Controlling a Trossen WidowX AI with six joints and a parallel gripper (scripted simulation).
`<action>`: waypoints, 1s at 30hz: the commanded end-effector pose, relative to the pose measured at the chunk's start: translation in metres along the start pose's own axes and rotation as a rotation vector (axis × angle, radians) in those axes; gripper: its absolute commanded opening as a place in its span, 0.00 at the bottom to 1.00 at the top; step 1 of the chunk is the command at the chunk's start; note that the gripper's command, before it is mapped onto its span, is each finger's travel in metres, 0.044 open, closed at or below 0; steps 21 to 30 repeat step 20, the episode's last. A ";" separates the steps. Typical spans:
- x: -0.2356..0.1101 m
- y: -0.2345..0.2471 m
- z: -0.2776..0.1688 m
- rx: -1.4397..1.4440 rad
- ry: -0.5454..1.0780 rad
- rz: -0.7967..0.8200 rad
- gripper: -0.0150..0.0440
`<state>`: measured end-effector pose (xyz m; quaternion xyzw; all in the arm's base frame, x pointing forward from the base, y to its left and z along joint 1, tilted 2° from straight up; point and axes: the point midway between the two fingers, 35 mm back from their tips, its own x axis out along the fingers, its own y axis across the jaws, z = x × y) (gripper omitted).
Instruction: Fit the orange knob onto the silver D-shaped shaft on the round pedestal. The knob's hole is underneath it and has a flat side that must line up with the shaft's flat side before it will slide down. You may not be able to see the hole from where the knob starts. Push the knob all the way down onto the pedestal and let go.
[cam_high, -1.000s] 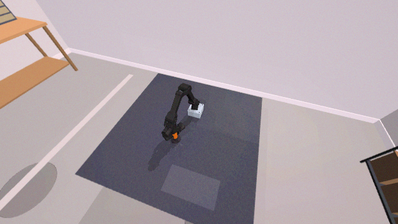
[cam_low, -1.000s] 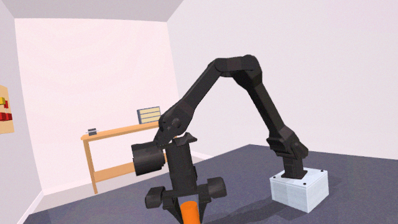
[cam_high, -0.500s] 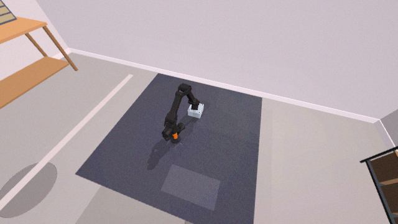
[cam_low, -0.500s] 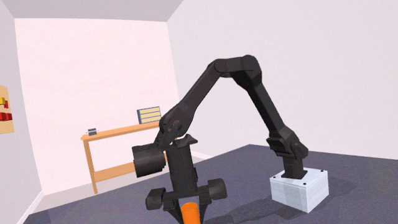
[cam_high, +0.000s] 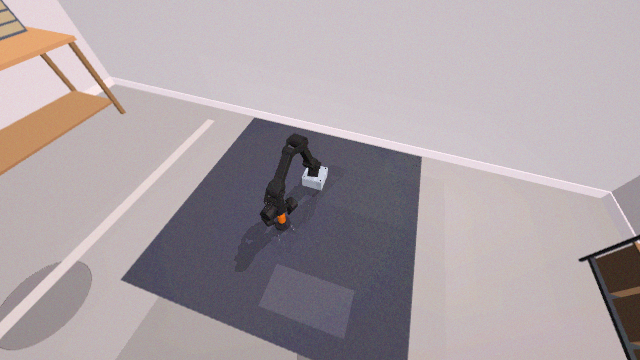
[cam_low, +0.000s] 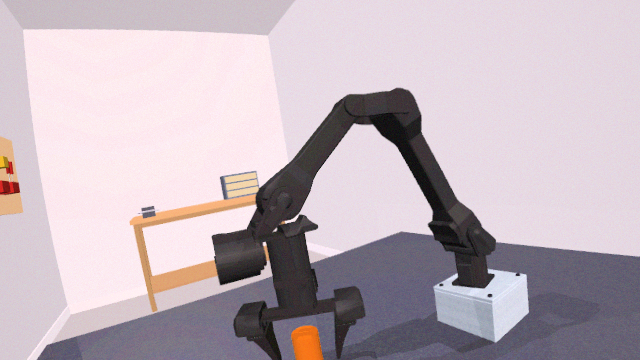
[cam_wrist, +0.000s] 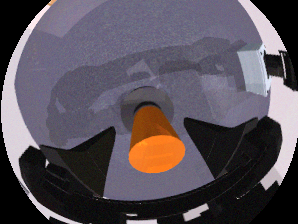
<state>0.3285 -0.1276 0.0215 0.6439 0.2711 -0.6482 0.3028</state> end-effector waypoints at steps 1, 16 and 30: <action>-0.001 0.000 0.000 0.000 0.000 0.001 1.00; -0.096 0.003 -0.001 0.000 0.000 0.000 1.00; -0.096 0.003 -0.001 0.000 0.000 0.000 1.00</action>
